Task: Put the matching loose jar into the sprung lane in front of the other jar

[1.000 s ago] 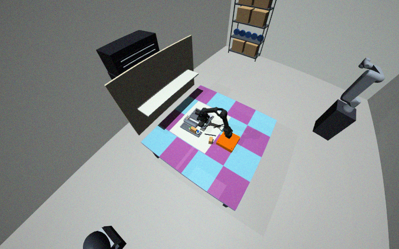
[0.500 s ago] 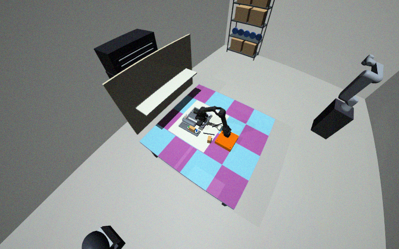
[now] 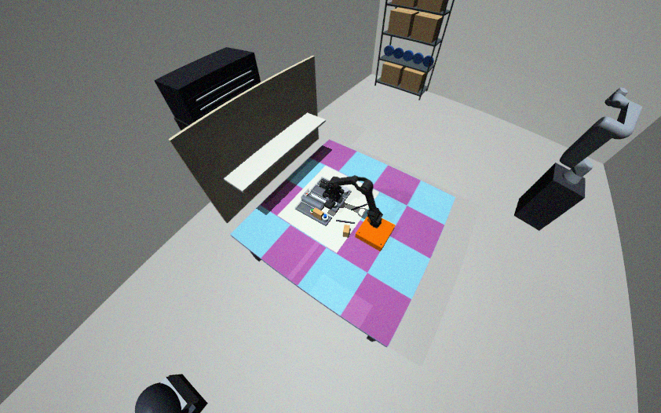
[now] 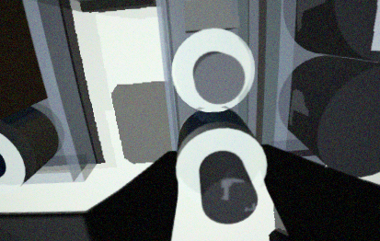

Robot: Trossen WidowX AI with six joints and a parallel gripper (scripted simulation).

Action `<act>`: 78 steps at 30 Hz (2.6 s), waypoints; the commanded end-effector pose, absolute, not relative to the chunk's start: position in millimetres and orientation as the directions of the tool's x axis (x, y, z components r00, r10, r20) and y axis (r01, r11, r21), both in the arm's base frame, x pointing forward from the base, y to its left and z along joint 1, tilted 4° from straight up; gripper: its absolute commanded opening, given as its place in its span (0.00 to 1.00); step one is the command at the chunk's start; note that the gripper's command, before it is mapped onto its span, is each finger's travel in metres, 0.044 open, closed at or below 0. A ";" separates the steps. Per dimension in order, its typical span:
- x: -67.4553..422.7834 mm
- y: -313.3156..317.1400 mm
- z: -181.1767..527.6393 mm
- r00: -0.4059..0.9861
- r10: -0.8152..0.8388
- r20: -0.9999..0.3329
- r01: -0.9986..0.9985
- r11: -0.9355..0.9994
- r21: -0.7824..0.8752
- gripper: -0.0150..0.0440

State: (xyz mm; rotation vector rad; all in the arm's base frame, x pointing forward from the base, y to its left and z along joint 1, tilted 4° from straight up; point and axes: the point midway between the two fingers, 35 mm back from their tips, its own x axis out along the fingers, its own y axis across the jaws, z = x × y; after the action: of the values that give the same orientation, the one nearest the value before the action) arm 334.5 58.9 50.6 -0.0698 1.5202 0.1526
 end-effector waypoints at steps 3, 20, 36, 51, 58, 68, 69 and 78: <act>339.9 60.8 50.4 0.064 0.065 -0.996 -0.141 0.988 0.056 0.25; 340.2 61.0 45.4 0.064 0.065 -0.996 -0.141 0.988 0.056 0.25; 339.9 61.0 40.7 0.064 0.065 -0.996 -0.141 0.988 0.056 0.25; 339.5 61.0 36.3 0.064 0.065 -0.996 -0.141 0.988 0.056 0.25; 339.3 61.0 34.3 0.064 0.065 -0.996 -0.141 0.988 0.056 0.25; 339.0 60.9 31.4 0.064 0.065 -0.996 -0.141 0.988 0.056 0.25; 339.0 60.9 31.1 0.064 0.065 -0.996 -0.141 0.988 0.056 0.25; 338.7 60.9 28.5 0.064 0.065 -0.996 -0.141 0.988 0.056 0.25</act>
State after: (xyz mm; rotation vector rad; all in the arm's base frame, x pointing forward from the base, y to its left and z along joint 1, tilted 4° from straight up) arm 335.0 59.5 28.9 -0.0699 1.5147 0.1538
